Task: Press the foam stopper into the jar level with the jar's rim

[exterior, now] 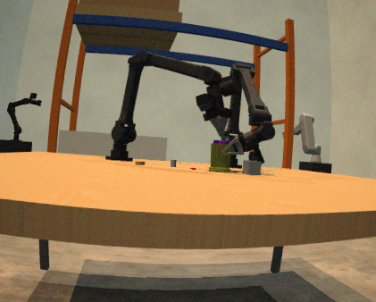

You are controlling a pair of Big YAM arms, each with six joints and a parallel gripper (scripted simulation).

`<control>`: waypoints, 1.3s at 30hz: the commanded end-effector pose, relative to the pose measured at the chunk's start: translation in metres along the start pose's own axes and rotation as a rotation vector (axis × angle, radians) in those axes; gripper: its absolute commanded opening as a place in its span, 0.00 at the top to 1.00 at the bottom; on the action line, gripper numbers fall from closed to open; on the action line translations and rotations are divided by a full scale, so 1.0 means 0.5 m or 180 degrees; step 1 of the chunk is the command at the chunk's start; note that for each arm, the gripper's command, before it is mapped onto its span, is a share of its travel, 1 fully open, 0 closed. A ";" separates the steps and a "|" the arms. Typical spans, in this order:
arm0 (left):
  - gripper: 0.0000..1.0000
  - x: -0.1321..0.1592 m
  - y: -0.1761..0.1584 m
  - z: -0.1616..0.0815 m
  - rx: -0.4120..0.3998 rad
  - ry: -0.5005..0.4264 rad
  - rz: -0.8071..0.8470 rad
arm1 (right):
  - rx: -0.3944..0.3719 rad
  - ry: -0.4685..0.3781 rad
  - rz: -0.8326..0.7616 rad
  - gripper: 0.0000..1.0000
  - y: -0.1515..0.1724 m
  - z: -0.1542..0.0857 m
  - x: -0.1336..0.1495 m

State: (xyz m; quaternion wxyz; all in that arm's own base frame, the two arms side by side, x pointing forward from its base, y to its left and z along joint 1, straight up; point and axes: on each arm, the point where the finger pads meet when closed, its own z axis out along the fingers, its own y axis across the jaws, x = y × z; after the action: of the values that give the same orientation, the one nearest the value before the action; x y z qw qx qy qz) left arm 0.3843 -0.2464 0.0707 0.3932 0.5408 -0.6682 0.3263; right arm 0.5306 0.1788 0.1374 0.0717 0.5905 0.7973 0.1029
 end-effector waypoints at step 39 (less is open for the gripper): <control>0.36 0.005 -0.028 0.014 0.0003 -0.0022 0.0003 | 0.0033 -0.0011 0.0073 1.00 -0.009 0.067 -0.013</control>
State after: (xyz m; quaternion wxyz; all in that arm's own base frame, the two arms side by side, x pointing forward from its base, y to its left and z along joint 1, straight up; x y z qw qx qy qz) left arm 0.3843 -0.2464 0.0707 0.3932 0.5408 -0.6682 0.3263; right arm 0.5318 0.1791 0.1212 0.0726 0.5904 0.7970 0.1042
